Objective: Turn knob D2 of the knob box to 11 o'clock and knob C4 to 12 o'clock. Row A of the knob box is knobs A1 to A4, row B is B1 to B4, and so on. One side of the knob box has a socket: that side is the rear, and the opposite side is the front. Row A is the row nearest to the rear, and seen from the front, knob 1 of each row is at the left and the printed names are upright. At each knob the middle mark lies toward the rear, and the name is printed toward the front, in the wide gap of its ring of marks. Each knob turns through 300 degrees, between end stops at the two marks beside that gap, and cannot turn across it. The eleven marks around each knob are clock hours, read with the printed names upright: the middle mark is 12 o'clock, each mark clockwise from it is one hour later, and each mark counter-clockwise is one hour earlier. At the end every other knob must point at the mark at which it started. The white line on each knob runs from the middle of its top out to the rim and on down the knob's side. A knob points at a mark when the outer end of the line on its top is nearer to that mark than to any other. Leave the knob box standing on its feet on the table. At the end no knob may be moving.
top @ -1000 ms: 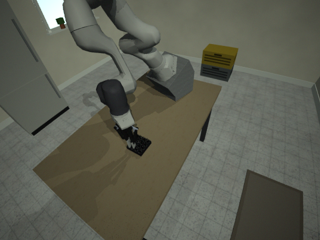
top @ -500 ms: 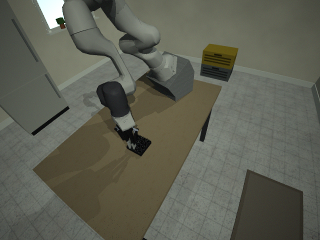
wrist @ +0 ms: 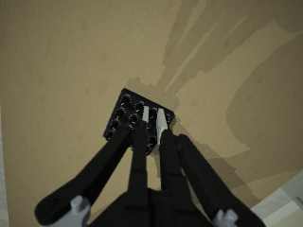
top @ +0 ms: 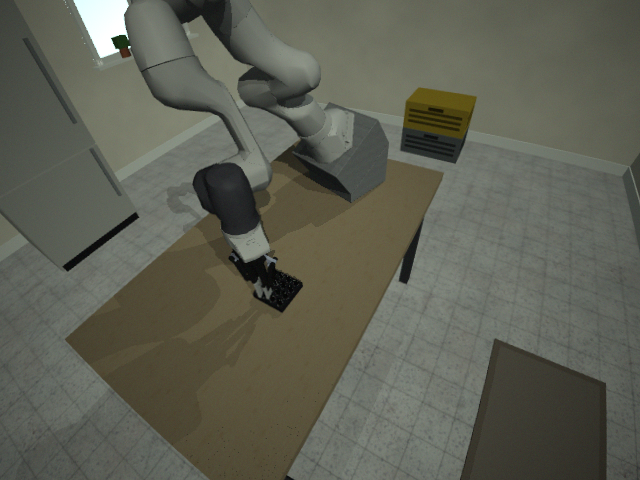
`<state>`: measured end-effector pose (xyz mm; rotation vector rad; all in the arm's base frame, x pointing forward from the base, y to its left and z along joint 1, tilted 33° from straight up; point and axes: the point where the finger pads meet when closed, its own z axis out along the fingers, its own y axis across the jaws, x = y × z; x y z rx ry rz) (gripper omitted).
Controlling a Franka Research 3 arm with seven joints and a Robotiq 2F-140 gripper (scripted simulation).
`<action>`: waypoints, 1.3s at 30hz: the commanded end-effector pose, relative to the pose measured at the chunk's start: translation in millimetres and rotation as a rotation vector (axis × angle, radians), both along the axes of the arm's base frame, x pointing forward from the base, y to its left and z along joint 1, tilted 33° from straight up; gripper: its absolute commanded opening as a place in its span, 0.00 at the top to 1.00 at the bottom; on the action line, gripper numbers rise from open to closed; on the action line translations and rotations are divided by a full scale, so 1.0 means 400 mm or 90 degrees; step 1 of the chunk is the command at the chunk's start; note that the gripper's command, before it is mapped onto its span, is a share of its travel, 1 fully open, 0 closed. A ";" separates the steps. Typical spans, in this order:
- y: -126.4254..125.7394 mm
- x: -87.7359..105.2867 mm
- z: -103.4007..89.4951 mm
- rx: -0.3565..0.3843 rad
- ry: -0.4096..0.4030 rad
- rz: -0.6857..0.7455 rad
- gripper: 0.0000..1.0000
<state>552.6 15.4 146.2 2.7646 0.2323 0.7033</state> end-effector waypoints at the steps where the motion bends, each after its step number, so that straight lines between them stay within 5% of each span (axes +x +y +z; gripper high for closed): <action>1: -0.002 0.004 0.002 0.002 -0.003 -0.003 0.88; 39: -0.002 0.004 0.002 0.002 -0.003 -0.003 0.95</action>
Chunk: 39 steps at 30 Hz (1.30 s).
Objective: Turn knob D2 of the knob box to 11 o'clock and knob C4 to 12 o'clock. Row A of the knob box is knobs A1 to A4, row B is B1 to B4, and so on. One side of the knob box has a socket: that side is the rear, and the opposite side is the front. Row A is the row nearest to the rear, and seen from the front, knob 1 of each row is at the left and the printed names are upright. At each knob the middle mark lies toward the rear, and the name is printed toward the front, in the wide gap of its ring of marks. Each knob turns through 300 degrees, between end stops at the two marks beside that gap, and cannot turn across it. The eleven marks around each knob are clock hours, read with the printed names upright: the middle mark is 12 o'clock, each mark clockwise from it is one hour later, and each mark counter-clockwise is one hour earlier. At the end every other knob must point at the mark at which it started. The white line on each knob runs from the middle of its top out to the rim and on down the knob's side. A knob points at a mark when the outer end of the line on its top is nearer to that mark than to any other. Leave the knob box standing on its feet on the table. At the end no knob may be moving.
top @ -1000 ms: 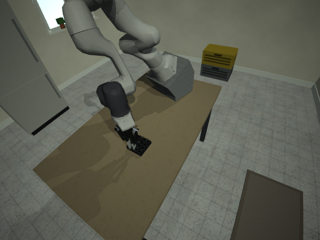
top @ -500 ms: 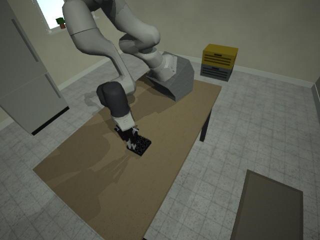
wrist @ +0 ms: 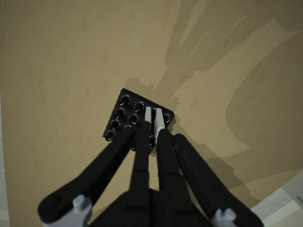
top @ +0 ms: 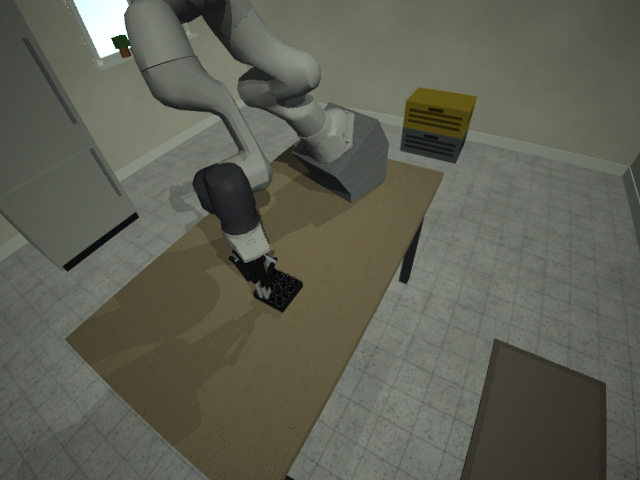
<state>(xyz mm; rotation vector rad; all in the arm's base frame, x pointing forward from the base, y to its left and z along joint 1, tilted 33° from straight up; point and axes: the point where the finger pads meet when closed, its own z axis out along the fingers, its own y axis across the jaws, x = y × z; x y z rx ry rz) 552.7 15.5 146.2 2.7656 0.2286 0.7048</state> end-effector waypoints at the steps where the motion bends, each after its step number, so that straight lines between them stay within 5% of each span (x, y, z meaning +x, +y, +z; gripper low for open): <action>1: -0.002 0.003 0.002 0.001 -0.002 -0.001 0.95; 24: -0.002 0.003 0.002 -0.004 0.000 0.006 0.95; 39: -0.002 0.003 0.002 -0.053 0.023 0.090 0.95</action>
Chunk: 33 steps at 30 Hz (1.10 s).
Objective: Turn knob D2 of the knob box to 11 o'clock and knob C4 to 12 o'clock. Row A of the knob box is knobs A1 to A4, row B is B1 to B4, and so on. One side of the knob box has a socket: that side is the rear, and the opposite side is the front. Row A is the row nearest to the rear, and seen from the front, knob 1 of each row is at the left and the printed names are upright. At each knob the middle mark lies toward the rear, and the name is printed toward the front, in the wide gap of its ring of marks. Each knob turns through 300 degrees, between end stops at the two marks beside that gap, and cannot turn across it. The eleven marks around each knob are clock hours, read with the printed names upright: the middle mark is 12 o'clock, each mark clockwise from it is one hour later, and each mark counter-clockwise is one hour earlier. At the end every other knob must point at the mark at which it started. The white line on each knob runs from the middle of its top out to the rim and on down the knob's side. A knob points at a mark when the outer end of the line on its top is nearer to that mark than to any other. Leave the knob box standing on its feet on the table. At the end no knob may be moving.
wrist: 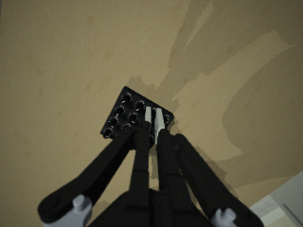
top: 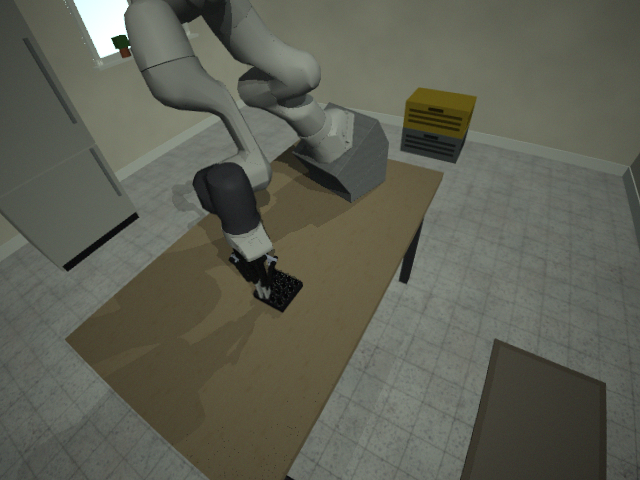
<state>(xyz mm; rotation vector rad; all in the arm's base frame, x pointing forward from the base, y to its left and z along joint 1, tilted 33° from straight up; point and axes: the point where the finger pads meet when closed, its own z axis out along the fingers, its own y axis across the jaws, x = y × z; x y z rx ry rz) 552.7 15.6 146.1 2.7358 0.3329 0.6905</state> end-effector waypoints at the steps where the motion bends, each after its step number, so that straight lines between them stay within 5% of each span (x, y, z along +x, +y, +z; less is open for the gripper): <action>1: -0.002 0.004 0.002 -0.034 0.018 0.060 0.95; 33: -0.002 0.004 0.002 -0.197 0.094 0.340 0.95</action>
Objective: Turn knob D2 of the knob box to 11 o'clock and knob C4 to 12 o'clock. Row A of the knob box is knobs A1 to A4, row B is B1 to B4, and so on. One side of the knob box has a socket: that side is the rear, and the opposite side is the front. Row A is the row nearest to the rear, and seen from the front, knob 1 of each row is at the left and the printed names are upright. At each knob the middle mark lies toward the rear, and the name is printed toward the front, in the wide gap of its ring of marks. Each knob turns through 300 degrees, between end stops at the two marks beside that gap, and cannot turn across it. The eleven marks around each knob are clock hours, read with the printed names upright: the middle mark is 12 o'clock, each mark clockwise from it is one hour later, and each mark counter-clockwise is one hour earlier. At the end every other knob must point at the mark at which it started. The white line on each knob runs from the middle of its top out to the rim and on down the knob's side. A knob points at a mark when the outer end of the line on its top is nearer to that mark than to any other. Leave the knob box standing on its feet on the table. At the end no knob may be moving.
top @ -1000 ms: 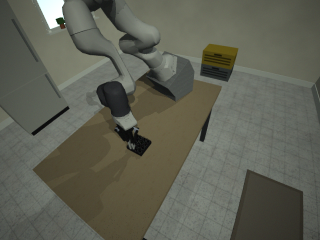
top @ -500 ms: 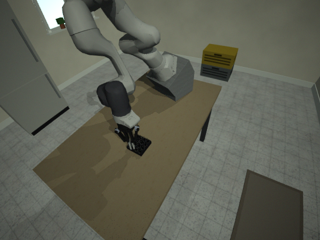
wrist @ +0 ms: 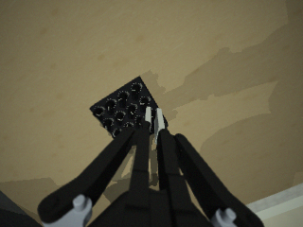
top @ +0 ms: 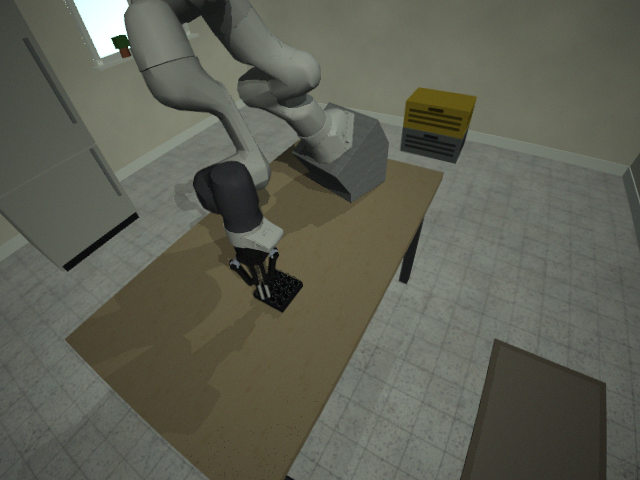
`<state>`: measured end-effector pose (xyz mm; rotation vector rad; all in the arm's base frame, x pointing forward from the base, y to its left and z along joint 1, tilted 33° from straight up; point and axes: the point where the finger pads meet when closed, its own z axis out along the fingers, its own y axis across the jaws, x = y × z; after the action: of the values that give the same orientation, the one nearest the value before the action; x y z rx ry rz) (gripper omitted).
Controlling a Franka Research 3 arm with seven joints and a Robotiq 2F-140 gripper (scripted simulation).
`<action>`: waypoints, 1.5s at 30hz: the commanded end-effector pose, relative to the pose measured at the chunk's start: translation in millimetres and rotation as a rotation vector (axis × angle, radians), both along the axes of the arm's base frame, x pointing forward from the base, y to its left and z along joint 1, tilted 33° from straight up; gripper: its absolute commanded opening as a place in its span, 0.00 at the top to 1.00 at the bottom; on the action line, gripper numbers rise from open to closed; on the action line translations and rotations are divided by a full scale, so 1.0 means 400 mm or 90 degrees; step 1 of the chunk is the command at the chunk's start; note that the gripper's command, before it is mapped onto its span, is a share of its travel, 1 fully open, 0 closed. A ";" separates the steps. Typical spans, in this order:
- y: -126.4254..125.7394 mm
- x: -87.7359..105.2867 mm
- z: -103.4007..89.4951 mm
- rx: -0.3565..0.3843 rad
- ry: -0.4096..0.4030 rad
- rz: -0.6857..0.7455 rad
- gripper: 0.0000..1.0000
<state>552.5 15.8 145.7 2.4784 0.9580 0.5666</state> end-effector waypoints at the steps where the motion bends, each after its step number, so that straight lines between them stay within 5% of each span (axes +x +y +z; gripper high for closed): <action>1: -0.003 0.004 0.003 -0.043 0.037 0.082 0.95; 21: -0.003 0.004 0.003 -0.117 0.071 0.206 0.95; 41: -0.003 0.004 0.003 -0.122 0.073 0.215 0.95; 45: -0.003 0.004 0.003 -0.122 0.073 0.215 0.88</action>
<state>552.9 15.5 146.1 2.2282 1.3959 0.4252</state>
